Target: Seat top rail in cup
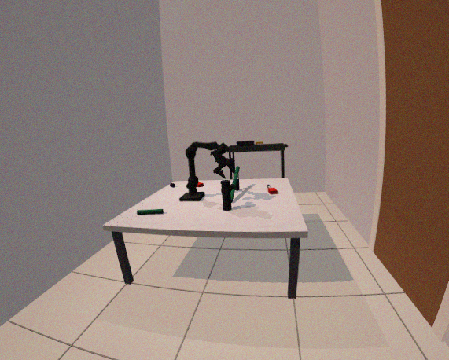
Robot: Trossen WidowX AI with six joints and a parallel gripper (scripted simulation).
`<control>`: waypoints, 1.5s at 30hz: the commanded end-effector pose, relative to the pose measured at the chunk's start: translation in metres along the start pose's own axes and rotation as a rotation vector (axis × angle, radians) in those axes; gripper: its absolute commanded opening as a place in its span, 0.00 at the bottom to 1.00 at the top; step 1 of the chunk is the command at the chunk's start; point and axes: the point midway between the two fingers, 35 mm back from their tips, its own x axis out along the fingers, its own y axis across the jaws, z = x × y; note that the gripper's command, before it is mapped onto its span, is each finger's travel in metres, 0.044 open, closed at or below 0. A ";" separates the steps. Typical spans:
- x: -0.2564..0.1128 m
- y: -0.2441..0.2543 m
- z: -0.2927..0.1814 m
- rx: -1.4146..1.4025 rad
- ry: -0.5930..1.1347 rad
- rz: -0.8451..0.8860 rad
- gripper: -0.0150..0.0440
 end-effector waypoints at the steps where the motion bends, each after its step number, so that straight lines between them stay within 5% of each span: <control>1: 0.004 -0.007 -0.017 -0.147 0.007 -0.010 1.00; 45: 0.077 0.012 -0.021 -0.147 0.007 -0.011 1.00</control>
